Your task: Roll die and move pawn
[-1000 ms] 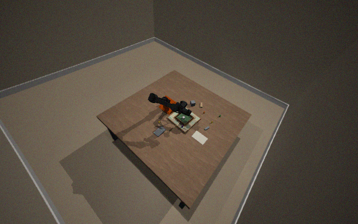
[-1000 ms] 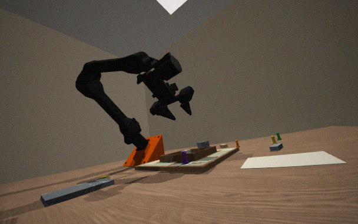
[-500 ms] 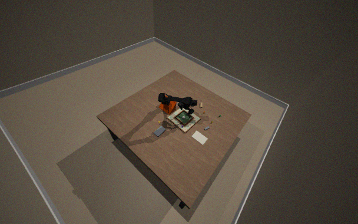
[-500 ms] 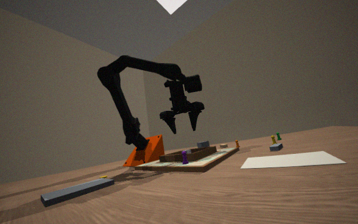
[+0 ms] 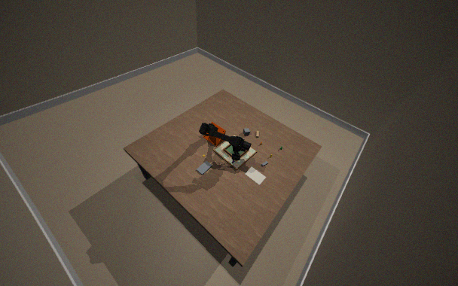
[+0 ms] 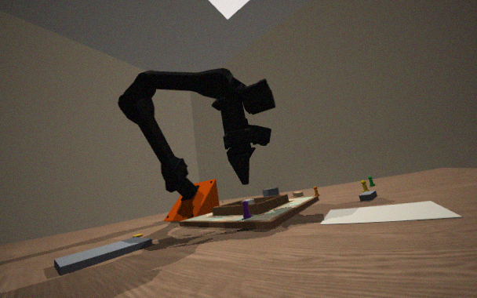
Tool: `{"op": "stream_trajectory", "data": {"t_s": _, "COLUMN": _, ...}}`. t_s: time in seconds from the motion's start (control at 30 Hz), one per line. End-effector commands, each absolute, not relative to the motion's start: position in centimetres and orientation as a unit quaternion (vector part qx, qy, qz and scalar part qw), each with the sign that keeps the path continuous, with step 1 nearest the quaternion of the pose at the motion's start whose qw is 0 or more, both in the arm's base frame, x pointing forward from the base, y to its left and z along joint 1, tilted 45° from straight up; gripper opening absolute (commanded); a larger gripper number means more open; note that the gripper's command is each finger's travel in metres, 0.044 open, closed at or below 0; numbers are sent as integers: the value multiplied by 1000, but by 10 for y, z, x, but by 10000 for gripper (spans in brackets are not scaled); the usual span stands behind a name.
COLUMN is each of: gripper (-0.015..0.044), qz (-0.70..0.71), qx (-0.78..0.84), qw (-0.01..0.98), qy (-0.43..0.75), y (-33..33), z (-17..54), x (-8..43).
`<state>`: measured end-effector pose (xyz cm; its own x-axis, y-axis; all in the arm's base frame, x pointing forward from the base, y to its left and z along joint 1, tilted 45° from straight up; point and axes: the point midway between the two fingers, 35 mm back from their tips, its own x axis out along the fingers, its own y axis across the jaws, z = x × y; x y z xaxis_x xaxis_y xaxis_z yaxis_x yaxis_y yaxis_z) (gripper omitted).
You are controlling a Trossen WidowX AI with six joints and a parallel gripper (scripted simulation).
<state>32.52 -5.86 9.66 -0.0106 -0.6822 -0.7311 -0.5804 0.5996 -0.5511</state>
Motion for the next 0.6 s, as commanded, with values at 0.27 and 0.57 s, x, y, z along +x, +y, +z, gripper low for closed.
{"op": "stream_trajectory", "data": {"t_s": 0.27, "gripper": 200, "qz": -113, "qx": -410, "qw": 576, "qy": 699, "y": -76, "z": 111, "x": 330}}
{"op": "stream_trajectory", "data": {"t_s": 0.57, "gripper": 200, "qz": -113, "qx": -410, "qw": 576, "qy": 699, "y": -88, "z": 99, "x": 330}}
